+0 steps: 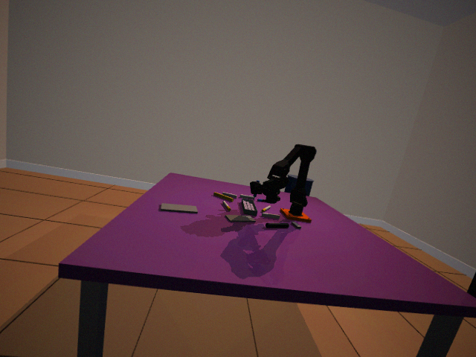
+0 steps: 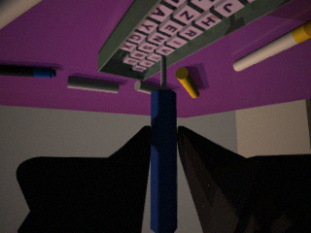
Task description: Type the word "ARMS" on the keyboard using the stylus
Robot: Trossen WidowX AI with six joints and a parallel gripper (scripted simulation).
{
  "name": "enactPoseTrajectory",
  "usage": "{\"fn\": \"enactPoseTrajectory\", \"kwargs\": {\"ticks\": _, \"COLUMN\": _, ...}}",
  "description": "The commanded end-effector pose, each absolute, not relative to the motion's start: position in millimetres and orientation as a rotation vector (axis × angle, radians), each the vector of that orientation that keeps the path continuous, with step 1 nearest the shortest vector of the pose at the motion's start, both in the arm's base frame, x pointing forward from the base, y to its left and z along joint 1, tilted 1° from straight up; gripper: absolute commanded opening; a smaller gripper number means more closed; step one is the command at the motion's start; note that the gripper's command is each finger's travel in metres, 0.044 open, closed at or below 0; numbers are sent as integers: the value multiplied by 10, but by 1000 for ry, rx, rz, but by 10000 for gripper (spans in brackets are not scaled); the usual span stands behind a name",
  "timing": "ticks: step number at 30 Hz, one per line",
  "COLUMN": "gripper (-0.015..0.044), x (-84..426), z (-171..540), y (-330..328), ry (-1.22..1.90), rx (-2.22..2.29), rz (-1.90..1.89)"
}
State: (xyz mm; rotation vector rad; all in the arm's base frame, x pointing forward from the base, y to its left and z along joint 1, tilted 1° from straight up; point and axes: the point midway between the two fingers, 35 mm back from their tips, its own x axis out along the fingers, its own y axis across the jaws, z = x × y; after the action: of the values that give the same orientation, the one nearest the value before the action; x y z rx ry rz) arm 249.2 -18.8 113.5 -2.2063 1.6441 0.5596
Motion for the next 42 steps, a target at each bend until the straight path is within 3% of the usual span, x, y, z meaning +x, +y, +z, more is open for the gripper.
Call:
{"fn": "enactPoseTrajectory", "kwargs": {"ticks": 1, "gripper": 0, "x": 2479, "z": 946, "y": -194, "ry": 1650, "rx": -2214, "rz": 556}}
{"fn": "enactPoseTrajectory", "kwargs": {"ticks": 6, "gripper": 0, "x": 2478, "z": 935, "y": -194, "ry": 1650, "rx": -2214, "rz": 556}}
{"fn": "enactPoseTrajectory", "kwargs": {"ticks": 9, "gripper": 79, "x": 2490, "z": 906, "y": -198, "ry": 1650, "rx": -2214, "rz": 556}}
{"fn": "enactPoseTrajectory", "kwargs": {"ticks": 10, "gripper": 81, "x": 2490, "z": 906, "y": -198, "ry": 1650, "rx": -2214, "rz": 556}}
{"fn": "enactPoseTrajectory", "kwargs": {"ticks": 42, "gripper": 81, "x": 2492, "z": 767, "y": -198, "ry": 1650, "rx": -2214, "rz": 556}}
